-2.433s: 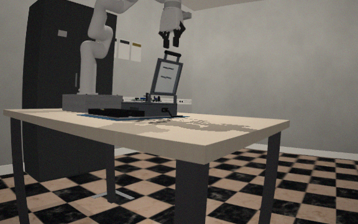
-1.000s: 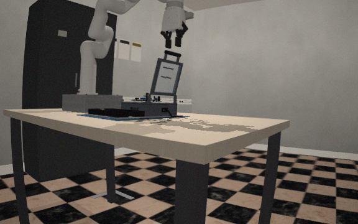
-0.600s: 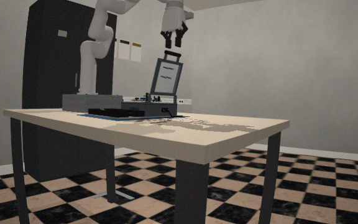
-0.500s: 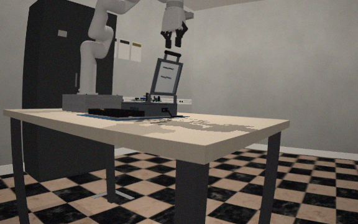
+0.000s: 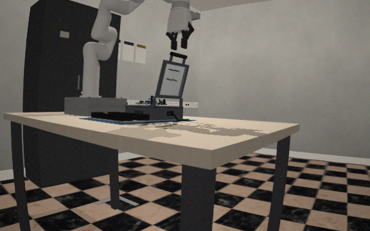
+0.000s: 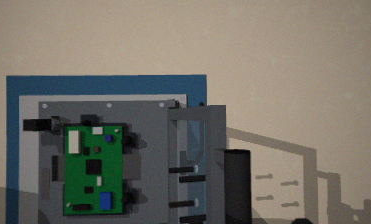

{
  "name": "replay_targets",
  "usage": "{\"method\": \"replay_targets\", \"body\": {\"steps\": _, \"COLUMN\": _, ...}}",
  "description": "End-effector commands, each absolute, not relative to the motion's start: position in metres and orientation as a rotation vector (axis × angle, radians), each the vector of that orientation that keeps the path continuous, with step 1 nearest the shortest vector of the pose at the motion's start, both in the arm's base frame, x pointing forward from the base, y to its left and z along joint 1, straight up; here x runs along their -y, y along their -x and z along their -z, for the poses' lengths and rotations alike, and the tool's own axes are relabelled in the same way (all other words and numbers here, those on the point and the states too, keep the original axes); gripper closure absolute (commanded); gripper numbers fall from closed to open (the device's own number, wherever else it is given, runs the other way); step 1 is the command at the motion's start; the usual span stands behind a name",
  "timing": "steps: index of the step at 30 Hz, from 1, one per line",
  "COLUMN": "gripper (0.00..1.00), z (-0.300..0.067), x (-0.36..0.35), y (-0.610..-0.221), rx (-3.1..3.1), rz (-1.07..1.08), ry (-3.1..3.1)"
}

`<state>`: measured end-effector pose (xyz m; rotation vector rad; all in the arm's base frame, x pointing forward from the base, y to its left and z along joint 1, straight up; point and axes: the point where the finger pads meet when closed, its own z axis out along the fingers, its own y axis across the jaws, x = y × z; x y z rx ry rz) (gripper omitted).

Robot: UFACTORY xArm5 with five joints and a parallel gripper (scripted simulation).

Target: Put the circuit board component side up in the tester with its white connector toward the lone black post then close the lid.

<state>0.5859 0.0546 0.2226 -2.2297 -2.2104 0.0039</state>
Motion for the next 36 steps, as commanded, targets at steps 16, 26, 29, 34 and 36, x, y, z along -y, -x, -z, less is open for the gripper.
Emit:
{"method": "replay_targets", "body": {"steps": 16, "gripper": 0.48, "z": -0.214, "x": -0.055, "y": -0.587, "rx": 2.213, "rz": 0.002, "ry": 2.232}}
{"method": "replay_targets", "body": {"steps": 26, "gripper": 0.48, "z": -0.201, "x": -0.055, "y": -0.587, "rx": 2.213, "rz": 0.002, "ry": 2.232}}
{"method": "replay_targets", "body": {"steps": 29, "gripper": 0.48, "z": -0.197, "x": -0.055, "y": -0.588, "rx": 2.213, "rz": 0.002, "ry": 2.232}}
{"method": "replay_targets", "body": {"steps": 34, "gripper": 0.48, "z": -0.190, "x": -0.055, "y": -0.588, "rx": 2.213, "rz": 0.002, "ry": 2.232}}
{"method": "replay_targets", "body": {"steps": 36, "gripper": 0.48, "z": -0.188, "x": -0.055, "y": -0.588, "rx": 2.213, "rz": 0.002, "ry": 2.232}}
